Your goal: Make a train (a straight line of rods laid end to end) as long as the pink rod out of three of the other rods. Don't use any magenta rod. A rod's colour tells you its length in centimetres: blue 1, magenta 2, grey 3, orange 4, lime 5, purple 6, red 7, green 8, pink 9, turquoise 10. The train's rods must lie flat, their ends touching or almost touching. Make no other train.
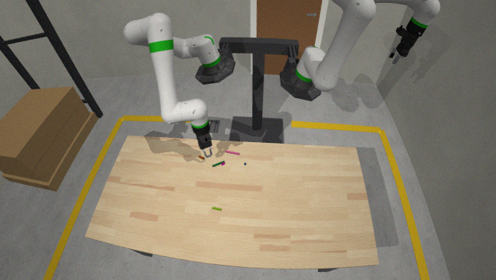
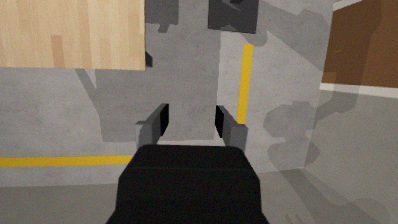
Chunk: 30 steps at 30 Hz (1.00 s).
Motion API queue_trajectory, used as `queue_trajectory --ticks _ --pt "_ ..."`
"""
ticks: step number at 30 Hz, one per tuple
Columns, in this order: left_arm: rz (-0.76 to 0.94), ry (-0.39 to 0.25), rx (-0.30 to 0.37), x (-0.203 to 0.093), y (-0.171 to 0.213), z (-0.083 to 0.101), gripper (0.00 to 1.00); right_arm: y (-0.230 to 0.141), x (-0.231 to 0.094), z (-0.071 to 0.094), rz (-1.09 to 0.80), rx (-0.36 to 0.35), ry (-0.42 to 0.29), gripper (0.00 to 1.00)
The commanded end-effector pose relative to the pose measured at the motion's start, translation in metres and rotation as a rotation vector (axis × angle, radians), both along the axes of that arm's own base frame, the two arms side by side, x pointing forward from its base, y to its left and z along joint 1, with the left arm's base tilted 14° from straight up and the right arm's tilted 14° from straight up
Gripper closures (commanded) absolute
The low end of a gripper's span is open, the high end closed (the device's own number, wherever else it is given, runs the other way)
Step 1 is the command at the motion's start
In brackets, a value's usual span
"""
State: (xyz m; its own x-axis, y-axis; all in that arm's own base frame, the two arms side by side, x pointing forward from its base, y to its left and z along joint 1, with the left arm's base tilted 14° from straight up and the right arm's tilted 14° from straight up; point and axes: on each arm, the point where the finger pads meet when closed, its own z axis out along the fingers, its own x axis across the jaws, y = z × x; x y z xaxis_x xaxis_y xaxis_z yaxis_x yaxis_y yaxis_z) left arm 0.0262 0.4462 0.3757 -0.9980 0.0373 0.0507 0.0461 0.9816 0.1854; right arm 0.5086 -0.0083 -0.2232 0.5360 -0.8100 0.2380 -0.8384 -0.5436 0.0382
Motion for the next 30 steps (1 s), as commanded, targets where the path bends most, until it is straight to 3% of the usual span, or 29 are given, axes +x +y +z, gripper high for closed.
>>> queue_trajectory --ticks 1,19,24,30 --pt "0.000 0.000 0.002 0.000 0.000 0.001 0.00 -0.021 0.013 0.007 0.000 0.000 -0.001 0.43" --pt "0.000 0.000 0.002 0.000 0.000 0.001 0.00 -0.024 0.015 0.006 0.000 0.000 -0.001 0.43" --pt "0.000 0.000 0.002 0.000 0.000 0.001 0.00 -0.025 0.016 0.001 0.000 0.001 -0.001 0.43" --pt "0.000 0.000 0.002 0.000 0.000 0.001 0.00 -0.030 0.018 -0.018 0.000 0.001 -0.001 0.43"
